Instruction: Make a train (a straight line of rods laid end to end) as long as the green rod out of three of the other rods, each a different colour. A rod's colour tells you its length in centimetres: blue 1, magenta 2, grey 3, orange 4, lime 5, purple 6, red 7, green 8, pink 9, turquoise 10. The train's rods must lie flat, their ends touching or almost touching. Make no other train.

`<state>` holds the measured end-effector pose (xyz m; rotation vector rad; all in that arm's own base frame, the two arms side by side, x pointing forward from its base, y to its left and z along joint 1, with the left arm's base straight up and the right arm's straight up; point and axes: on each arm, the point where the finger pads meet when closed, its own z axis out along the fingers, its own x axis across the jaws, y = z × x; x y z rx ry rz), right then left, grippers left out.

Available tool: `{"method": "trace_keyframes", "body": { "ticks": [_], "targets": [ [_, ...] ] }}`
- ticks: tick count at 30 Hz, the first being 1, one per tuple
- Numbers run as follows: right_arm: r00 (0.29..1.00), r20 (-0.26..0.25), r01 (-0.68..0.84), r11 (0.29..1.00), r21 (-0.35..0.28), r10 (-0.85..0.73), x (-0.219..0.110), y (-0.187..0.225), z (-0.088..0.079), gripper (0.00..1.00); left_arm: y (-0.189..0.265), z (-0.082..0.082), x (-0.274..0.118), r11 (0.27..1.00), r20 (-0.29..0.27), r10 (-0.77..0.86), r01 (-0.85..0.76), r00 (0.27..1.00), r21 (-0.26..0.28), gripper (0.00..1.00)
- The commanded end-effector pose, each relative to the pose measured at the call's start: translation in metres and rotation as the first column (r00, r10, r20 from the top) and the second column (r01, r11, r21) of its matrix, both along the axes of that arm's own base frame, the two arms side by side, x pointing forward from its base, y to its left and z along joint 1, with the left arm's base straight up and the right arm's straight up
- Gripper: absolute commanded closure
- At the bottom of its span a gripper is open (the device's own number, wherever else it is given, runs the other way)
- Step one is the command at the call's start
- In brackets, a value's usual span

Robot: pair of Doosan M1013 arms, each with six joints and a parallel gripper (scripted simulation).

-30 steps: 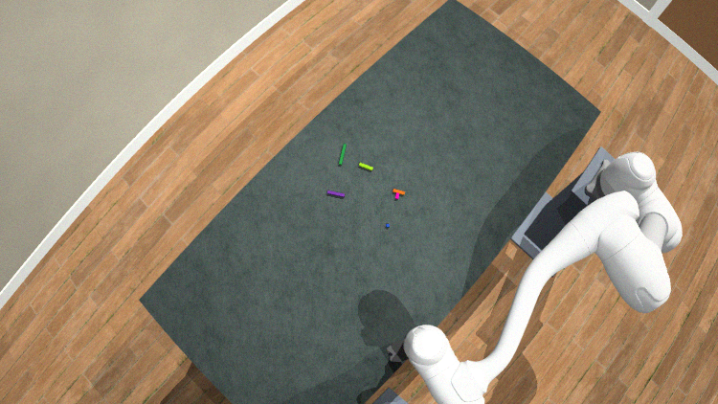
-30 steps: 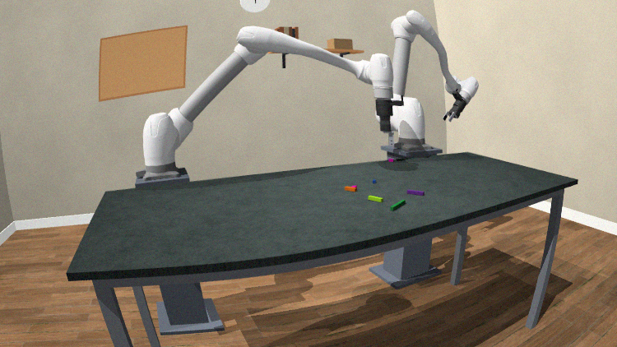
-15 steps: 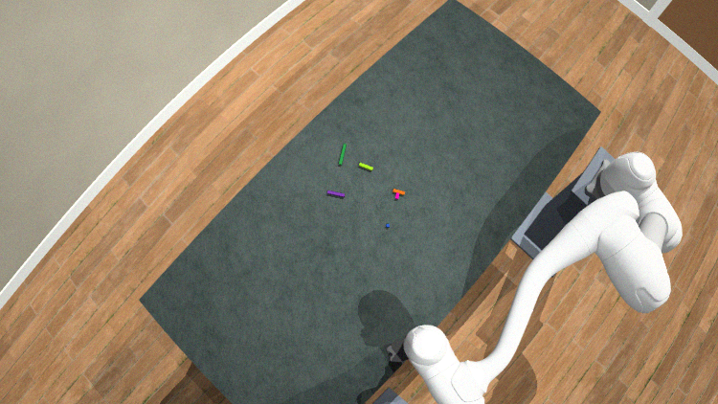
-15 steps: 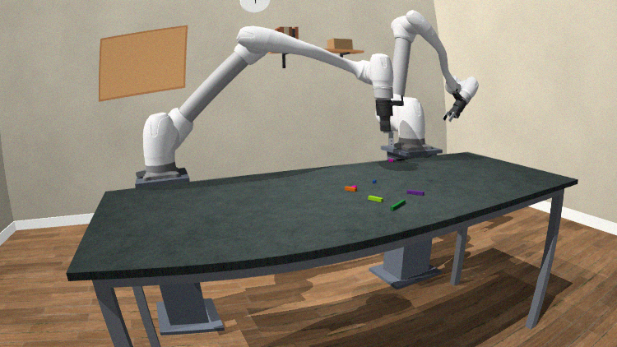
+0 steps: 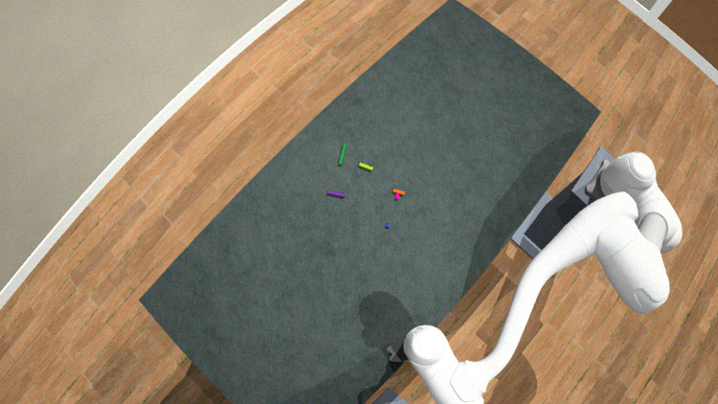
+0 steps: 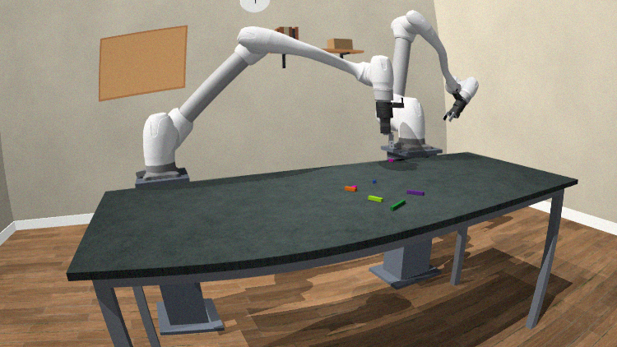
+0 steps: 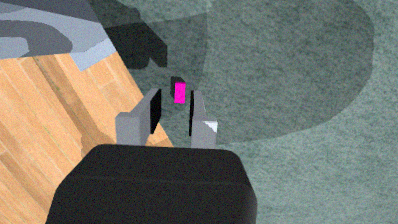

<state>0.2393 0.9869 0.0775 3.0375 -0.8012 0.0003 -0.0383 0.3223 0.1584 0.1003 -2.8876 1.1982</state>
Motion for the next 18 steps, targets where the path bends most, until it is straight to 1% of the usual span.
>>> {"method": "trace_keyframes", "body": {
  "ticks": [1,3,18],
  "targets": [
    [1.000,0.000,0.000,1.000,0.002,0.000,0.000,0.000,-0.003,0.46,0.000,0.000,0.000,1.000,0.000,0.000,0.000,1.000,0.001,0.00],
    [1.000,0.000,0.000,1.000,0.002,0.000,0.000,0.000,-0.003,0.46,0.000,0.000,0.000,1.000,0.000,0.000,0.000,1.000,0.001,0.00],
    [1.000,0.000,0.000,1.000,0.002,0.000,0.001,0.001,-0.026,0.46,0.000,0.000,0.000,1.000,0.000,0.000,0.000,1.000,0.001,0.00]
  ]
}}
